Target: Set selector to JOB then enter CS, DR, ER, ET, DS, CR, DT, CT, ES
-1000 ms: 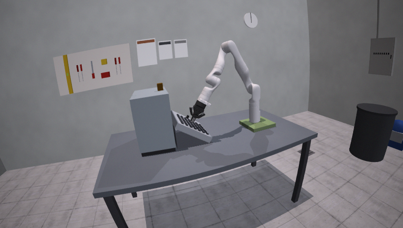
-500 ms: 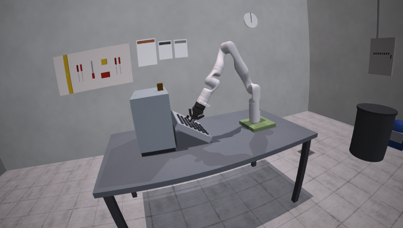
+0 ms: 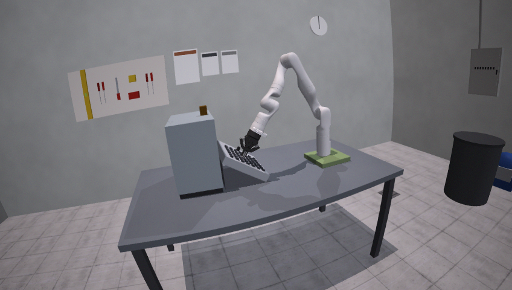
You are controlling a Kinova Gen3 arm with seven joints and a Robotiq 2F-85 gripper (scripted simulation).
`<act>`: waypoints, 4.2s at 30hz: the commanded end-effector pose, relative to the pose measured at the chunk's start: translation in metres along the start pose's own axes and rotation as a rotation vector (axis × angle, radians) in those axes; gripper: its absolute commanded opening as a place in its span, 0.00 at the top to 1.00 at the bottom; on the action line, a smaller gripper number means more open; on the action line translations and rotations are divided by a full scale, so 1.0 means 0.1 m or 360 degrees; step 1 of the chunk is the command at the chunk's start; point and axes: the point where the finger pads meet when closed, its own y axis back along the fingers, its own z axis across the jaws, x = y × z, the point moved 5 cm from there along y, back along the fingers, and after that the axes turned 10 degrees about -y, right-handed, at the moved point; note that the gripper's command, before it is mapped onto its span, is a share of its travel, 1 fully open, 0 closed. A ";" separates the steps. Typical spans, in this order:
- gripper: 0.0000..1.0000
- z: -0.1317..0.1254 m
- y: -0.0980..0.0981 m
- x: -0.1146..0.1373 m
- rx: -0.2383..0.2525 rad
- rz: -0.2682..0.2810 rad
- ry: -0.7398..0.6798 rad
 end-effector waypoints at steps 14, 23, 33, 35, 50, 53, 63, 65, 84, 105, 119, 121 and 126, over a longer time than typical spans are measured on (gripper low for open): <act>0.90 0.01 -0.02 0.00 -0.0003 0.0001 0.0000; 0.90 0.01 -0.05 0.00 -0.0003 0.0001 0.0000; 0.90 0.01 -0.08 0.00 -0.0003 0.0001 0.0000; 0.90 0.01 -0.08 0.00 -0.0003 0.0001 0.0000; 0.90 0.01 -0.09 0.00 -0.0003 0.0001 0.0000; 0.90 0.01 -0.09 0.00 -0.0003 0.0001 0.0000; 0.90 0.01 -0.09 0.00 -0.0003 0.0001 0.0000; 0.90 0.01 -0.09 0.00 -0.0003 0.0001 0.0000; 0.90 0.01 -0.10 0.00 -0.0003 0.0001 0.0000; 0.90 0.01 -0.10 0.00 -0.0003 0.0001 0.0000; 0.90 0.01 -0.01 0.00 -0.0003 0.0001 0.0000; 0.90 0.01 0.02 0.00 -0.0003 0.0001 0.0000; 0.90 0.01 0.10 0.00 -0.0003 0.0001 0.0000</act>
